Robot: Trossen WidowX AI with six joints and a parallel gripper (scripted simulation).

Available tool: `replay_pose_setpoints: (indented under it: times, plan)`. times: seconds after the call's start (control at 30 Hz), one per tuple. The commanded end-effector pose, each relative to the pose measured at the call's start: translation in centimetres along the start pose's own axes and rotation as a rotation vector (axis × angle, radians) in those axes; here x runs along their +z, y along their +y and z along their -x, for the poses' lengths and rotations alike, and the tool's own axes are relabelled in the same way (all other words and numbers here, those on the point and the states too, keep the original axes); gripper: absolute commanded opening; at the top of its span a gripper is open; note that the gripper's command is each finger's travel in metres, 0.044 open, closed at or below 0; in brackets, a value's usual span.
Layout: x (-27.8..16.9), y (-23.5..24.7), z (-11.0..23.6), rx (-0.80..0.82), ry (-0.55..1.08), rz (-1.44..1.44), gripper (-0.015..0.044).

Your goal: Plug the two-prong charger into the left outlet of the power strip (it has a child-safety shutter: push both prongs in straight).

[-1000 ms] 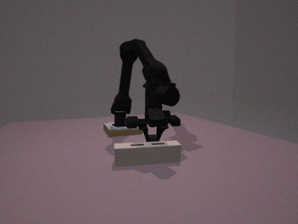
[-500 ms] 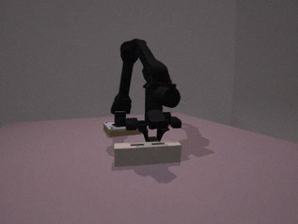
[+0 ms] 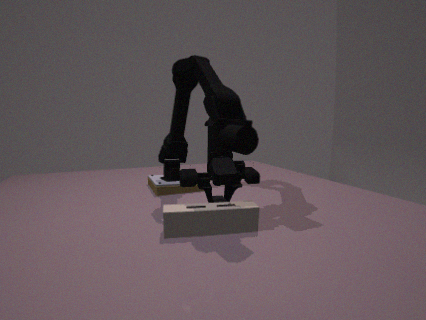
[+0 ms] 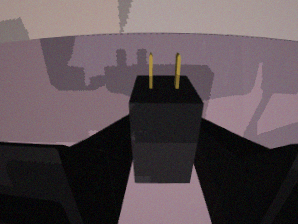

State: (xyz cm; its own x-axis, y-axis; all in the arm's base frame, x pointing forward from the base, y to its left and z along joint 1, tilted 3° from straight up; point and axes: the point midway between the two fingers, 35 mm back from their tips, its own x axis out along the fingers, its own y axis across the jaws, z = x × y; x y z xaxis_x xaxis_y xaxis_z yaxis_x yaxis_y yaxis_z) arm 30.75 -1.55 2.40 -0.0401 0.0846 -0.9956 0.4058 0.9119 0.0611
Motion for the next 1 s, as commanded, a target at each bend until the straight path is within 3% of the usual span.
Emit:
replay_pose_setpoints:
  times: [0.0,0.97]
  plan:
    - [0.18,-0.02,0.02,-0.003,-0.001,0.003,0.0]
    - [0.63,-0.02,0.09,-0.003,-0.001,0.003,0.0]
